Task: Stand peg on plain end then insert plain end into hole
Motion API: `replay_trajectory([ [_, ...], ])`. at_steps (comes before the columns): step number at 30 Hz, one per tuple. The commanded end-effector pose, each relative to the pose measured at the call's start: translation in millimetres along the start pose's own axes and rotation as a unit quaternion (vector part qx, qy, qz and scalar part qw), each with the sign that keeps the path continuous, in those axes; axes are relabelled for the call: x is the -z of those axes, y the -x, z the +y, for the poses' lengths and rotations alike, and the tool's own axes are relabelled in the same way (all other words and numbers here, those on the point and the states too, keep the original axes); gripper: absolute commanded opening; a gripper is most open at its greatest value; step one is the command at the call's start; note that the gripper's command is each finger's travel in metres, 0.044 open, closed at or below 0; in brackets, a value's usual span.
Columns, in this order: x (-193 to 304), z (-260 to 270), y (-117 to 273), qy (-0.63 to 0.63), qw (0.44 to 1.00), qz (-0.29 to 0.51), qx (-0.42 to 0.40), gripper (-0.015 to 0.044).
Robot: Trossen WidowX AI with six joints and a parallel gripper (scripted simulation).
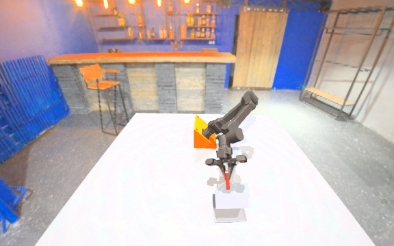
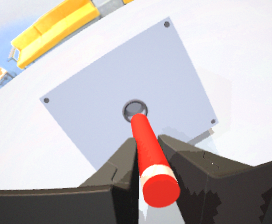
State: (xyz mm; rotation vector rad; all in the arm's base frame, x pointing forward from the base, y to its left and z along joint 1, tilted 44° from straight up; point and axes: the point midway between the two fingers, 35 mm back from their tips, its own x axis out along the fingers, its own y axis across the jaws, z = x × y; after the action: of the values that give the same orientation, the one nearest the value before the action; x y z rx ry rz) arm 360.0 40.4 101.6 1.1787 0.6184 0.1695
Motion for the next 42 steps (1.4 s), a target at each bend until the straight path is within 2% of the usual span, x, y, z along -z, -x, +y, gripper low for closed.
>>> replay_trajectory([
  [1, -3.3, 1.7, -7.0, -0.001, 1.000, -0.004, -0.002, 0.0000],
  [42, -6.2, 6.6, -7.8, 0.000, 1.000, 0.000, 0.000, 0.0000],
])
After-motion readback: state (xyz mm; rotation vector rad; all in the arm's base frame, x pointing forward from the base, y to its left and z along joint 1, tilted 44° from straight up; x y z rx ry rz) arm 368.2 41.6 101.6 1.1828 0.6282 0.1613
